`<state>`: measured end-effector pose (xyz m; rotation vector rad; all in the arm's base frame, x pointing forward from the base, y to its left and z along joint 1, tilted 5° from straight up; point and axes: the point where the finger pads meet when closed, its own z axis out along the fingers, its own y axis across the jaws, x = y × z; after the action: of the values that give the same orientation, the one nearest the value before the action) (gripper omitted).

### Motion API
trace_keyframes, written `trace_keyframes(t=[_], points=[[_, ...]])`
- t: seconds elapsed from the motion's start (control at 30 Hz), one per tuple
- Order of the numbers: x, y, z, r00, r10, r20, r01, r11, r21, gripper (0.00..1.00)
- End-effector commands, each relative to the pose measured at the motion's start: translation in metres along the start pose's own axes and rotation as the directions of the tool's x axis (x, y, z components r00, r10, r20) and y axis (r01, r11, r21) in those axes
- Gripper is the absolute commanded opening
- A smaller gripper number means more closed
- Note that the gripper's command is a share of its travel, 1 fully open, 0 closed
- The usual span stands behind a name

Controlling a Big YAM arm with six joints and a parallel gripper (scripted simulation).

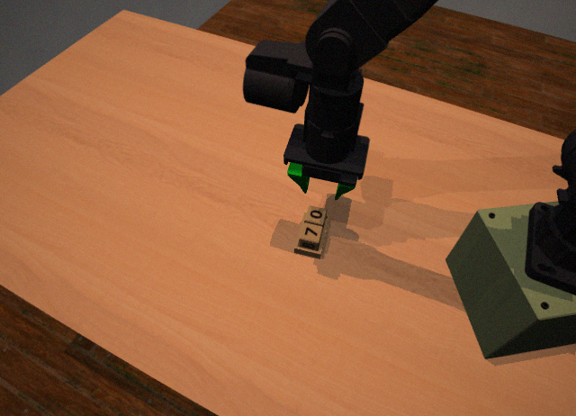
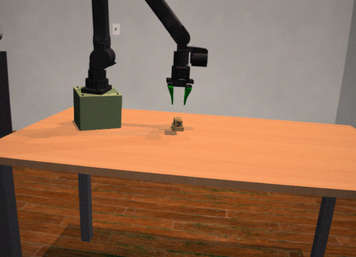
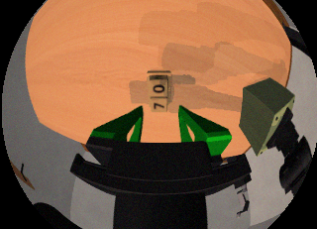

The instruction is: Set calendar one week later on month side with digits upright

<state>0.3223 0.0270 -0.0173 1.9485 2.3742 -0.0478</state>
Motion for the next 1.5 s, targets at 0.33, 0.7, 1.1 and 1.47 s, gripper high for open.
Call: trace_keyframes(t=[0.33, 0.7, 1.1, 1.47], points=[[-0.004, 0.025, -0.013, 1.000, -0.005, 0.006, 0.005, 0.998, -0.067, 0.46], [-0.003, 0.019, -0.005, 1.000, -0.006, 0.004, 0.006, 0.999, -0.045, 0.46], [-0.004, 0.009, 0.009, 1.000, -0.002, 0.002, 0.002, 1.000, -0.024, 0.46], [-0.003, 0.005, 0.026, 1.000, -0.005, 0.001, 0.005, 1.000, -0.015, 0.46]])
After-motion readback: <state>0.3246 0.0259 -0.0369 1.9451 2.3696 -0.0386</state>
